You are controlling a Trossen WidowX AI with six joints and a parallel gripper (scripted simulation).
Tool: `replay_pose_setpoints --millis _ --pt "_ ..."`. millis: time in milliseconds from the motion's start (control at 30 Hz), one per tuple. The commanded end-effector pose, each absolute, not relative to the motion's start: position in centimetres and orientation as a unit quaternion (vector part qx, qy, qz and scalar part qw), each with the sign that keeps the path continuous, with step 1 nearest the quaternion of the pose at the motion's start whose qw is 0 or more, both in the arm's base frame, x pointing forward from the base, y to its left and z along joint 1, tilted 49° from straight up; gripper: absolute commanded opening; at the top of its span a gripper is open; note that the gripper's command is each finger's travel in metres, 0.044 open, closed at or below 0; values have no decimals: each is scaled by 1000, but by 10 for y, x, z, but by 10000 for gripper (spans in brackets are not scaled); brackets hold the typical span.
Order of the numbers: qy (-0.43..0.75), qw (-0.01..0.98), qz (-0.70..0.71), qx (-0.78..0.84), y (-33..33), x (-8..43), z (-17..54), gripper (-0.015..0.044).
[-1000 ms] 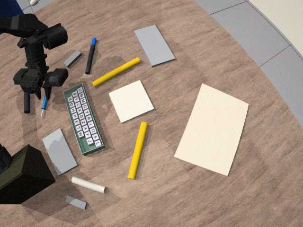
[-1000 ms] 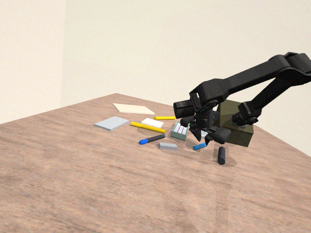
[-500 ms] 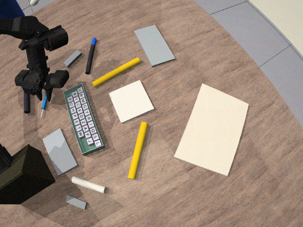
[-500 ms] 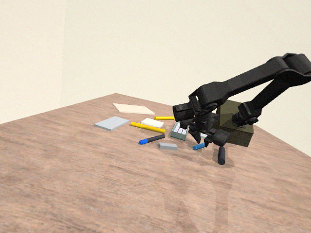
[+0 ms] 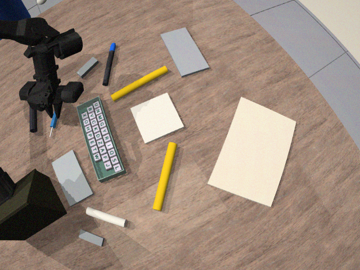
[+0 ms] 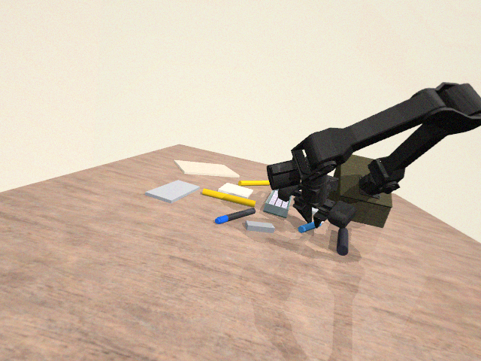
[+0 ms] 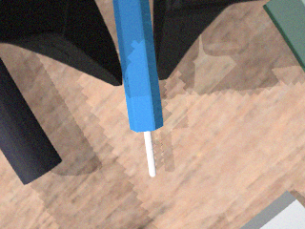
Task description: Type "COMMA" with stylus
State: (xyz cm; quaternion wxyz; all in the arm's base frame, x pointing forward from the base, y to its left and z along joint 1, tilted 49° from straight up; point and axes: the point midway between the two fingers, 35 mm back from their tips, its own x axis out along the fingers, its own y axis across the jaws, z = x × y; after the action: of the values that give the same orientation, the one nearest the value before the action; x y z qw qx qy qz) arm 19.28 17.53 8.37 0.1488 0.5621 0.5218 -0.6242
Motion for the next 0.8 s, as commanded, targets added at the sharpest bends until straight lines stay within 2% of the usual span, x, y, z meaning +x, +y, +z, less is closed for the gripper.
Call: replay_pose_setpoints --millis 0,767 --pt "522 149 -624 562 175 193 84 12" --pt "533 162 -616 558 138 195 112 0"
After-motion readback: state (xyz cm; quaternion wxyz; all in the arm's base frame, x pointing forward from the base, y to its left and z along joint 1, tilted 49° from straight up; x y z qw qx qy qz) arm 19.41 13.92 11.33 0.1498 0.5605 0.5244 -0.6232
